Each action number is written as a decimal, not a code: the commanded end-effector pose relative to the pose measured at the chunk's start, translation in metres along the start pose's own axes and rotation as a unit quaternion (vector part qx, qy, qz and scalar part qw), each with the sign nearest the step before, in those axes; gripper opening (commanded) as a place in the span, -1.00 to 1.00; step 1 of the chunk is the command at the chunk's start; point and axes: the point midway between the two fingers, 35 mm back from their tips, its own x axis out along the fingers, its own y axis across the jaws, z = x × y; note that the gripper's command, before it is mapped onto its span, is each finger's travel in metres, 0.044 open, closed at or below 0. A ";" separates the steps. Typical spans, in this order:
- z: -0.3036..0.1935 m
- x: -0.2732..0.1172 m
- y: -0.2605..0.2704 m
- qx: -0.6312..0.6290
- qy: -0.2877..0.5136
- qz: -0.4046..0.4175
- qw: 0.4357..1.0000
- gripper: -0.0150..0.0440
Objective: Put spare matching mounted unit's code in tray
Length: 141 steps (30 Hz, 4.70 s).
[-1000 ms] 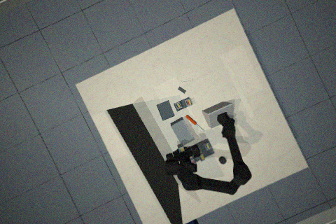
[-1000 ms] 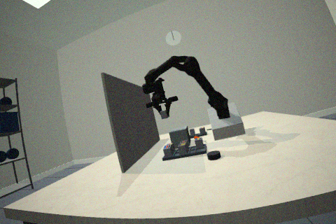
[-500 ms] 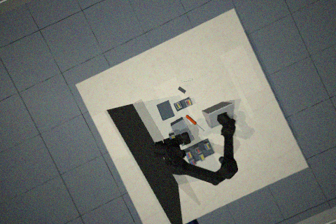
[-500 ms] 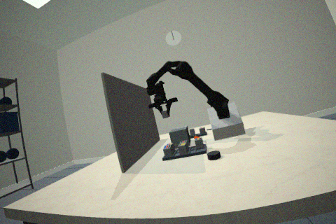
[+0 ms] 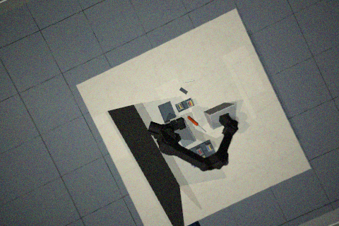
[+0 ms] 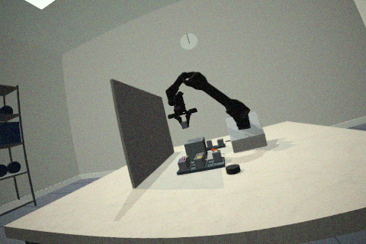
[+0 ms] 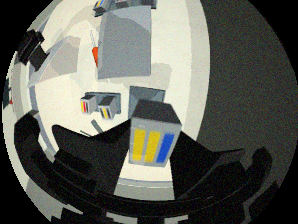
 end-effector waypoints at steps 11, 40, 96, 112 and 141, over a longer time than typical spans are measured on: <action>-0.063 0.015 0.011 -0.013 -0.013 -0.001 1.000 -0.49; -0.064 0.043 0.006 -0.013 -0.012 -0.001 1.000 -0.49; -0.063 0.101 0.002 -0.013 -0.013 -0.002 1.000 -0.49; -0.062 0.118 0.003 -0.013 -0.013 -0.002 1.000 -0.49; -0.059 0.147 0.007 -0.014 -0.015 -0.002 1.000 -0.49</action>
